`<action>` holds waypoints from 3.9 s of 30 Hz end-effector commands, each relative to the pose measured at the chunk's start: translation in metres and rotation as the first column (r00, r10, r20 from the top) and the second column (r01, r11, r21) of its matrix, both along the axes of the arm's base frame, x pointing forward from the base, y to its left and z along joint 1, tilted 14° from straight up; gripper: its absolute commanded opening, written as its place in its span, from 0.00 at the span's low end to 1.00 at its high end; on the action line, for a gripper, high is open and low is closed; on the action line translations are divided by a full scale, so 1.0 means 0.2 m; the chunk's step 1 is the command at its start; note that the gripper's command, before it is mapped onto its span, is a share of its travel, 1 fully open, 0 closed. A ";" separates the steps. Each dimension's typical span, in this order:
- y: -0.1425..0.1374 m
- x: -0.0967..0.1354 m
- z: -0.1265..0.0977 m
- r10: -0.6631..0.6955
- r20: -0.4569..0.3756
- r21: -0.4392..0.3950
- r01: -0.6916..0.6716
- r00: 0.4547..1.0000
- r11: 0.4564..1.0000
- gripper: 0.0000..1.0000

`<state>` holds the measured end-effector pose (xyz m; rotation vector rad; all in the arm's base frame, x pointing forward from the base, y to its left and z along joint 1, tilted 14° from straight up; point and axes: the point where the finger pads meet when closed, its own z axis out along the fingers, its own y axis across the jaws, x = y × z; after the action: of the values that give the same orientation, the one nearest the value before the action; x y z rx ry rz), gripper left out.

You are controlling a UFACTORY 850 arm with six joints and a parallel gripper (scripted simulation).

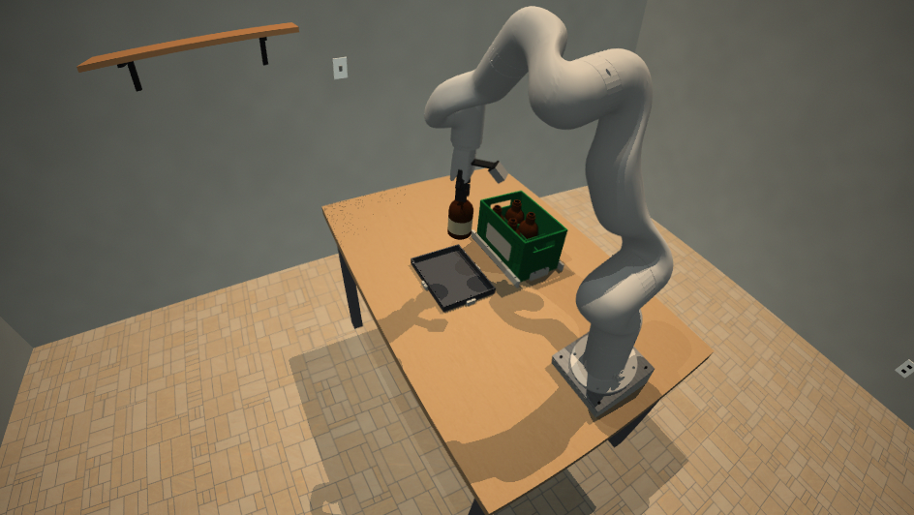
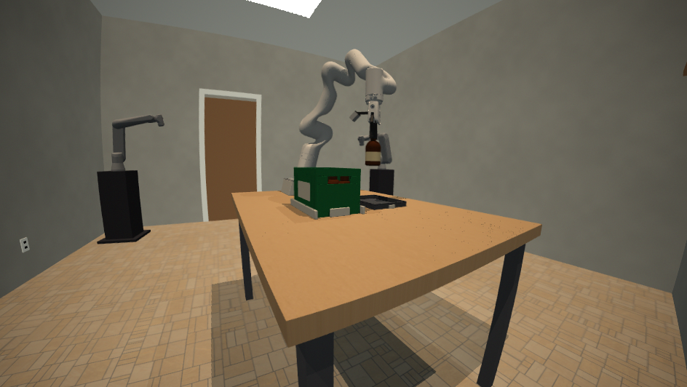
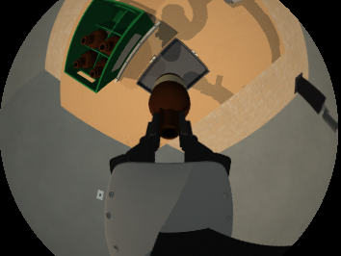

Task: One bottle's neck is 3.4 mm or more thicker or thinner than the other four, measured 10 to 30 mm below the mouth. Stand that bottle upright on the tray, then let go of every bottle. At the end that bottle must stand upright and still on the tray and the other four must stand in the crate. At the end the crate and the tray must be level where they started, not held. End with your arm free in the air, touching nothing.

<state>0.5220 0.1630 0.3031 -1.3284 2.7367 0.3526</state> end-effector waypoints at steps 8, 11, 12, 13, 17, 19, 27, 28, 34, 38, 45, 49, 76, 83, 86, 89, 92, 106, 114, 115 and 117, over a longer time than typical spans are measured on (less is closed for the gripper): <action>0.04 0.01 0.02 0.000 0.002 0.000 0.000 1.000 1.000 0.00; 0.05 0.01 0.02 0.000 0.002 0.000 0.000 1.000 1.000 0.00; 0.05 0.01 0.02 0.000 0.002 0.000 0.000 1.000 1.000 0.00; 0.05 0.01 0.02 0.000 0.002 0.000 0.000 1.000 1.000 0.00; 0.06 0.01 0.02 0.000 0.002 0.000 0.000 1.000 1.000 0.00; 0.06 0.01 0.02 0.000 0.002 0.000 0.000 1.000 1.000 0.00; 0.07 0.02 0.02 0.000 0.002 0.000 0.000 1.000 1.000 0.00; 0.07 0.02 0.02 0.000 0.002 0.000 0.000 1.000 1.000 0.00; 0.07 0.02 0.02 0.000 0.002 0.000 0.000 1.000 1.000 0.00; 0.07 0.02 0.02 0.000 0.002 0.000 0.000 1.000 1.000 0.00; 0.07 0.02 0.02 0.000 0.002 0.000 0.000 1.000 1.000 0.00; 0.07 0.02 0.02 0.000 0.002 0.000 0.000 1.000 1.000 0.00; 0.09 0.01 -0.06 0.000 0.002 0.000 0.000 1.000 1.000 0.00; 0.10 0.01 -0.10 0.000 0.002 0.000 0.000 1.000 1.000 0.00; 0.11 0.01 -0.14 0.000 0.002 0.000 0.000 1.000 1.000 0.00; 0.12 0.01 -0.17 0.000 0.002 0.000 0.000 1.000 1.000 0.00; 0.13 0.01 -0.21 0.000 0.002 0.000 0.000 1.000 1.000 0.00; 0.17 0.00 -0.38 0.000 0.002 0.000 0.000 1.000 1.000 0.00; 0.19 0.00 -0.47 0.000 0.002 0.000 0.000 1.000 1.000 0.00; 0.20 0.00 -0.49 0.000 0.002 0.000 0.000 1.000 1.000 0.00; 0.21 0.00 -0.51 0.000 0.002 0.000 0.000 1.000 1.000 0.00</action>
<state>0.5217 0.2017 0.2083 -1.3283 2.7365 0.3515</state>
